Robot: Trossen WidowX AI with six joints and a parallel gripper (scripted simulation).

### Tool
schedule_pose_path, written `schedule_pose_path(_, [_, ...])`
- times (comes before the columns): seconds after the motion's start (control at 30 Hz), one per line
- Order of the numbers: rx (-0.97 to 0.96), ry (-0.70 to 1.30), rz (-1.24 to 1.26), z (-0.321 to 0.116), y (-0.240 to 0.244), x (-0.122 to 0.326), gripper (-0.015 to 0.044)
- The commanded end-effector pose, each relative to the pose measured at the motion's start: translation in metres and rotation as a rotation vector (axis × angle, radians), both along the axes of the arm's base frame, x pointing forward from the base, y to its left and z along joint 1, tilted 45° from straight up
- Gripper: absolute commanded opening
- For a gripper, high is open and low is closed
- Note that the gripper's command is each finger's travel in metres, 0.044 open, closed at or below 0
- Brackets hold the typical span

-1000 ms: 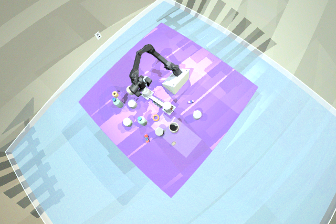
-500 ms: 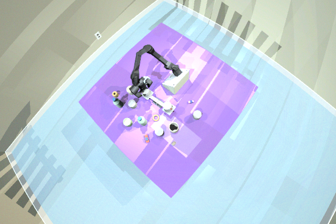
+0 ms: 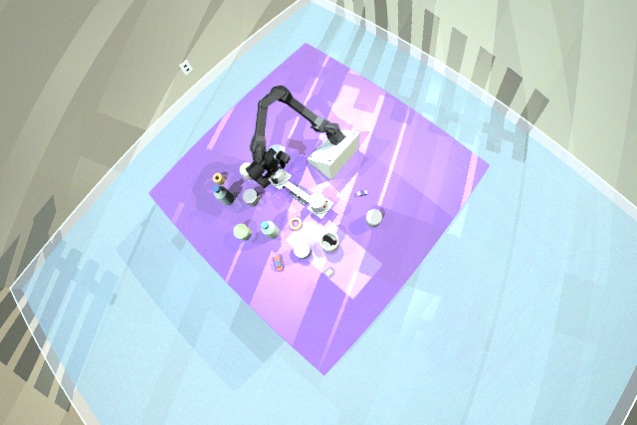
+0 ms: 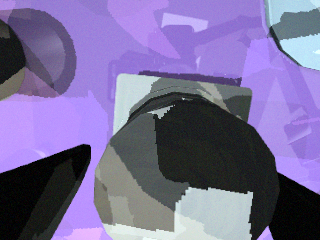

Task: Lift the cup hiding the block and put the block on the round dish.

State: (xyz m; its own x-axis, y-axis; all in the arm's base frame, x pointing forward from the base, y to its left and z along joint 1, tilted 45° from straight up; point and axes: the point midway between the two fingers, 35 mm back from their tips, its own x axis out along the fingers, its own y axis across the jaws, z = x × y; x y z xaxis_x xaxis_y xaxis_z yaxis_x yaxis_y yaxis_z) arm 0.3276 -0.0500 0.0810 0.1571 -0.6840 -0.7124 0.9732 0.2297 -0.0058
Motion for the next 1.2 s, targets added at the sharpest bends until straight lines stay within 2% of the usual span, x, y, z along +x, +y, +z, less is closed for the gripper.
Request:
schedule_pose_path(0.0, [-0.004,0.012,0.002,-0.006,-0.005,-0.002,0.0440])
schedule_pose_path(0.17, [-0.005,0.012,0.003,-0.009,-0.009,-0.002,0.0440])
schedule_pose_path(0.23, [-0.005,0.012,0.003,-0.009,-0.009,-0.002,0.0387])
schedule_pose_path(0.6, [-0.005,0.012,0.003,-0.009,-0.009,-0.002,0.0314])
schedule_pose_path(1.0, [-0.002,0.013,0.003,-0.003,-0.001,-0.001,0.0000])
schedule_pose_path(1.17, [0.000,0.013,0.004,0.001,0.004,-0.001,0.0000])
